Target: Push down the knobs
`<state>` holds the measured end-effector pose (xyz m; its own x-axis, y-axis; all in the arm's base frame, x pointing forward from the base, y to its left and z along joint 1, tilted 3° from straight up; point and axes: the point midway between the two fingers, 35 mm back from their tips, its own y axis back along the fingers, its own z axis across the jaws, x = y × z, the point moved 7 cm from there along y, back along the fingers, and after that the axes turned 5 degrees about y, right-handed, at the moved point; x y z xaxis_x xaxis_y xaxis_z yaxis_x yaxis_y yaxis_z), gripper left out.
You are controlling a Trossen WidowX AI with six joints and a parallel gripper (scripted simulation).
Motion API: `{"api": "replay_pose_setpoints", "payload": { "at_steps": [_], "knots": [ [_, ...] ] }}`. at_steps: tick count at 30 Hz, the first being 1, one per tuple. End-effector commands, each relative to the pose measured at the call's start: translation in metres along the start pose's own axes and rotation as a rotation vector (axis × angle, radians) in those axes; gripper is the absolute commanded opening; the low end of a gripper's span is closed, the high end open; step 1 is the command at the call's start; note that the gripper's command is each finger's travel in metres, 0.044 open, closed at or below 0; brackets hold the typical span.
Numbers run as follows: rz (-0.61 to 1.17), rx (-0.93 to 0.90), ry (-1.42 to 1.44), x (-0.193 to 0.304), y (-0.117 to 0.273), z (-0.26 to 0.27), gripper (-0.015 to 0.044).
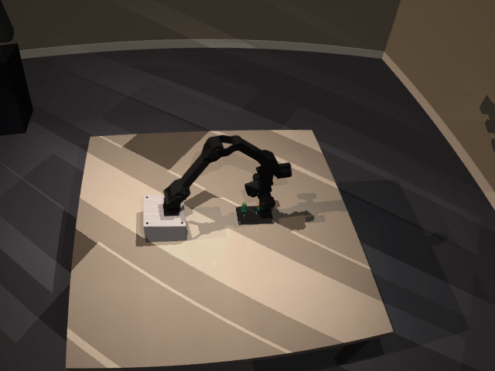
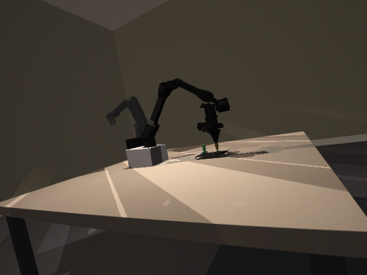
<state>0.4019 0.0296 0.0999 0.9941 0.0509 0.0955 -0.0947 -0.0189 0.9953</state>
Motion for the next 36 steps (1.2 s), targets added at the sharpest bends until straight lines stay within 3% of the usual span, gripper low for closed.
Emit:
{"api": "replay_pose_setpoints", "payload": {
  "at_steps": [1,36],
  "knots": [
    [-0.002,0.004,0.005,0.0021,-0.0105,-0.0005,0.0000],
    [-0.002,0.004,0.005,0.0021,-0.0145,-0.0006,0.0000]
  ]
}}
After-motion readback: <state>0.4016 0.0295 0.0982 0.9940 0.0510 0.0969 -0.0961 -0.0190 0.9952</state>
